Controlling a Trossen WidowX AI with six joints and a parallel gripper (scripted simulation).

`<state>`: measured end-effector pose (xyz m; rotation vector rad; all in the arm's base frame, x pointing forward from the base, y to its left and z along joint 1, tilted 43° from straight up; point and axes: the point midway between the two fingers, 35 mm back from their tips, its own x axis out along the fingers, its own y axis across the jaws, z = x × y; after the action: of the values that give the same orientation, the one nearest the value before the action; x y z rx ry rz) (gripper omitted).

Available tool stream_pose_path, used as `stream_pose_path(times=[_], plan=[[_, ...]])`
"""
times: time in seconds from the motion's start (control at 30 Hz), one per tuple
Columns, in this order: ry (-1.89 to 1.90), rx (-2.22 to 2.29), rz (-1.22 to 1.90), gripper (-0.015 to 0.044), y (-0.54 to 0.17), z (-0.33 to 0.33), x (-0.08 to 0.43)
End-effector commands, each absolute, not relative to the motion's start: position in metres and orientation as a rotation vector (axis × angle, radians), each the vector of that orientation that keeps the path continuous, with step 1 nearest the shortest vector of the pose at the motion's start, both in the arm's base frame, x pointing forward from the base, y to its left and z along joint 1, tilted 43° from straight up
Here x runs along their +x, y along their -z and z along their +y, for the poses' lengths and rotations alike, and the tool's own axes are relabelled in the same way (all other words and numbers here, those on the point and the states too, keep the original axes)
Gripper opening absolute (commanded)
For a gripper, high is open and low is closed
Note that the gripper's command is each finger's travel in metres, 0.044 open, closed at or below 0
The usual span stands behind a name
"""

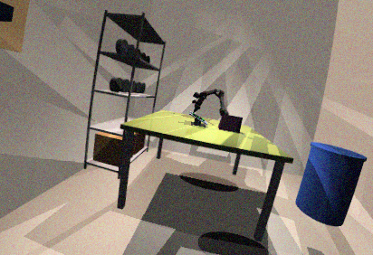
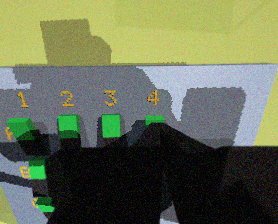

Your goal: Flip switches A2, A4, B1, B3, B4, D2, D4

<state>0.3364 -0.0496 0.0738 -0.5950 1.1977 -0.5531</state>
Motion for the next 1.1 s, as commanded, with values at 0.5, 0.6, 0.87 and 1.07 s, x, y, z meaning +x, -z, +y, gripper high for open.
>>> stream_pose_path(times=[0.5, 0.6, 0.87, 1.07], plan=[[0.546, -0.597, 1.204, 0.0, -0.0707, -0.0511, 0.3368], [0.546, -0.597, 1.204, 0.0, -0.0705, -0.0514, 0.3369], [0.546, -0.597, 1.204, 0.0, -0.0698, -0.0521, 0.3372], [0.546, -0.597, 1.204, 0.0, -0.0692, -0.0527, 0.3374]])
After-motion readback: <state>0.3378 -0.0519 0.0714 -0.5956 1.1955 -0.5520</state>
